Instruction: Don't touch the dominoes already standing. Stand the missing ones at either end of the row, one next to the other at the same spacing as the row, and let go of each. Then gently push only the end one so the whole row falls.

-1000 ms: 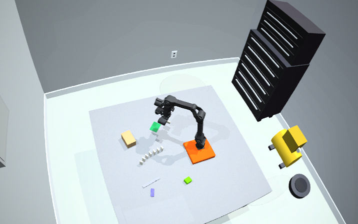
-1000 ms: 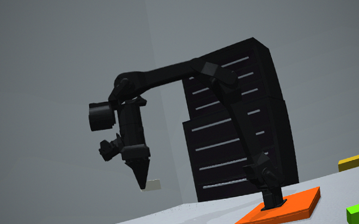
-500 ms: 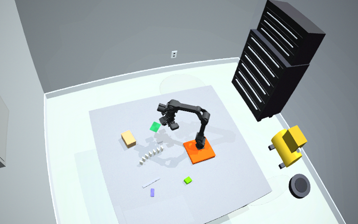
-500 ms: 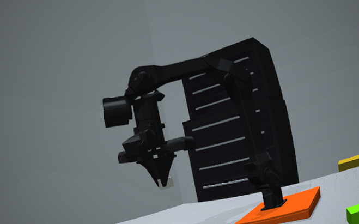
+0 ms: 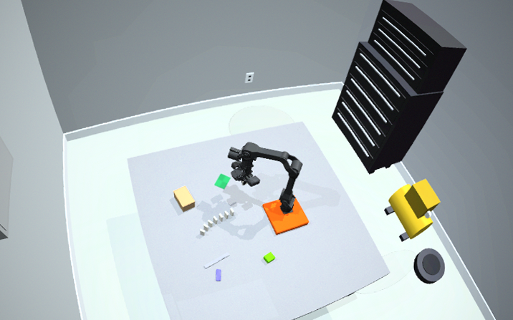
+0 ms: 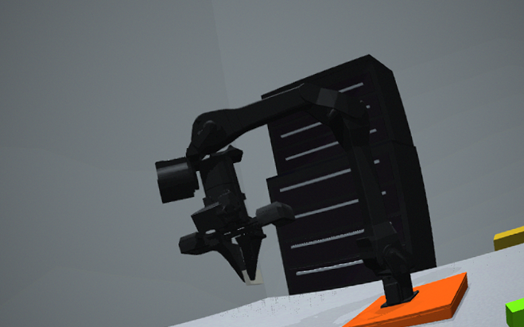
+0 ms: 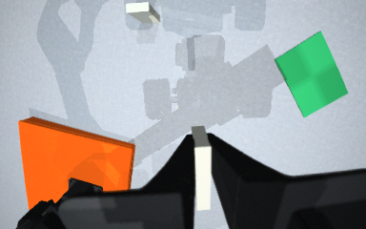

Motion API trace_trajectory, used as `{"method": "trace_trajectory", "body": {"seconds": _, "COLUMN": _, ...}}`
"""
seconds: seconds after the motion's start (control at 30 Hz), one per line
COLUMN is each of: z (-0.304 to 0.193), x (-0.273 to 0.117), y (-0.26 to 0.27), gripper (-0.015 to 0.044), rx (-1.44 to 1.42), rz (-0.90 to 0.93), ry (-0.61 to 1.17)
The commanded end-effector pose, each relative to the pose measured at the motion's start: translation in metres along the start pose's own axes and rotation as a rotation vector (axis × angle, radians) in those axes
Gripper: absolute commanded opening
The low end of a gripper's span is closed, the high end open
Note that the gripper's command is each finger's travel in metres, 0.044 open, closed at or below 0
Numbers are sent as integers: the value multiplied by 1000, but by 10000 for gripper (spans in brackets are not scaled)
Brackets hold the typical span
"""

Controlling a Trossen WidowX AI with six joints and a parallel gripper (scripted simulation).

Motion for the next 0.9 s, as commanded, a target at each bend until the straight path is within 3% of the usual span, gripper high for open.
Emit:
{"method": "trace_trajectory", "body": {"seconds": 0.0, "z": -9, "x": 11, "y": -5, "gripper": 24, "rx": -26, "rz": 74, "ry": -71}}
{"method": "trace_trajectory", "body": {"seconds": 0.43, "z": -46, "x": 43, "y": -15, "gripper": 24, "rx": -95, "rz": 253, "ry": -430}}
{"method": "trace_trajectory", "body": {"seconds": 0.87, "z": -84, "x": 68, "y": -17, "gripper": 24, "rx": -116, "rz": 233, "ry": -863}}
Point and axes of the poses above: the point midway between the two fingers, 35 mm back from their tips, its own x axis out along the fingers, its own y axis across the jaws, z = x × y, the point moved 10 cm from there along -x, back along the fingers, and after that the axes turned 3 degrees about x, right-handed, at the moved point
